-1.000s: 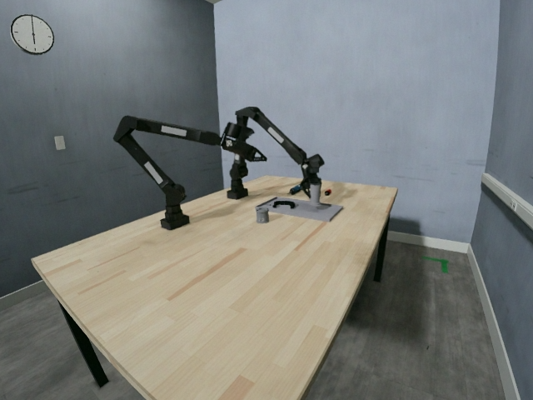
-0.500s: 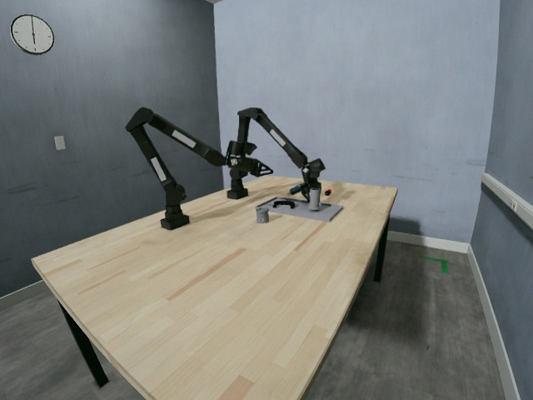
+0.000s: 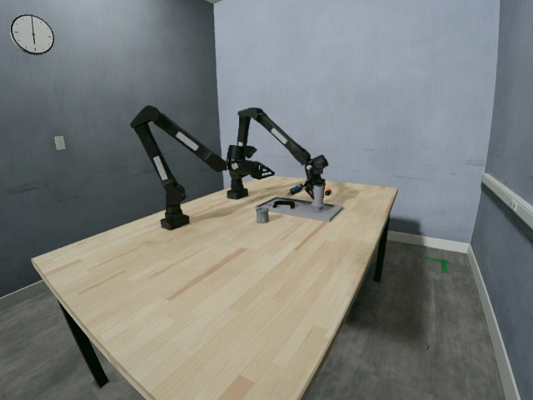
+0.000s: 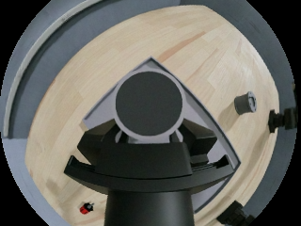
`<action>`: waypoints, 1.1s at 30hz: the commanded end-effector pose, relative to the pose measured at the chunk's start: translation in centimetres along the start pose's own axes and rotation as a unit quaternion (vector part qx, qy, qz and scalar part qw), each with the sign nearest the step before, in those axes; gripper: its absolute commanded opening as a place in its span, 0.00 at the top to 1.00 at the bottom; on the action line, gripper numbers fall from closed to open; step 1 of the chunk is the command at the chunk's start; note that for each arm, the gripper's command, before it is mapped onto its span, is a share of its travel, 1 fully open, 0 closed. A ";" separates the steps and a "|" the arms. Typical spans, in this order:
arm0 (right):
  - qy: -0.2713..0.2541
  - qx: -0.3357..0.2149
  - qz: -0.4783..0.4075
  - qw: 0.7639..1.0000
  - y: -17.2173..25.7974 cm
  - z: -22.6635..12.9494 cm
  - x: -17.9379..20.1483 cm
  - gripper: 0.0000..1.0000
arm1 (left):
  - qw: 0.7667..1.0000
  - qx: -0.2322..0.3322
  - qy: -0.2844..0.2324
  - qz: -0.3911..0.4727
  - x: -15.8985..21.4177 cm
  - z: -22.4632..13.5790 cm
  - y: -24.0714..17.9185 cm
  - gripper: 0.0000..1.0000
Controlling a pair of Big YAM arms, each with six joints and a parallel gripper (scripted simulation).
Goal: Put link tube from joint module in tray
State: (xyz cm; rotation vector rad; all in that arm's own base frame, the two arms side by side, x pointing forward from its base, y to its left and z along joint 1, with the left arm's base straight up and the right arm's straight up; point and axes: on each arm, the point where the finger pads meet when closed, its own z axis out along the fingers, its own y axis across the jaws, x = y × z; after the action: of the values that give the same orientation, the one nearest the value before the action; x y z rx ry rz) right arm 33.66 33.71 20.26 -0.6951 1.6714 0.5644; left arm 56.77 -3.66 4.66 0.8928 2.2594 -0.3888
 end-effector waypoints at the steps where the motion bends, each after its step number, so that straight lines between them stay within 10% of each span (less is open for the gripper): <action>1: -0.034 -0.001 0.002 0.999 0.1 0.3 -2.8 0.00 | 1.000 -0.009 -0.019 0.022 -1.3 0.8 1.3 0.53; 24: -0.034 -0.001 0.002 0.999 0.1 0.3 -2.8 0.00 | 1.000 -0.009 -0.017 0.019 2.0 2.0 0.0 0.53; 29: -0.034 -0.001 0.002 0.999 0.1 0.3 -2.8 0.00 | 0.999 -0.014 -0.022 0.022 1.3 1.9 0.6 0.24; 33: -0.034 -0.001 0.002 0.999 0.1 0.3 -2.8 0.00 | 1.000 -0.005 -0.008 0.009 3.1 0.5 0.0 0.24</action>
State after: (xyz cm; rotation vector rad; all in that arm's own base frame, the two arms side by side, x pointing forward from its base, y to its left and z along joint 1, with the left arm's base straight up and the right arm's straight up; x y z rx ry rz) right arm 33.67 33.72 20.33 -0.6938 1.6683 0.5653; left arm 56.39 -3.77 1.43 0.9009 2.2347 -0.3801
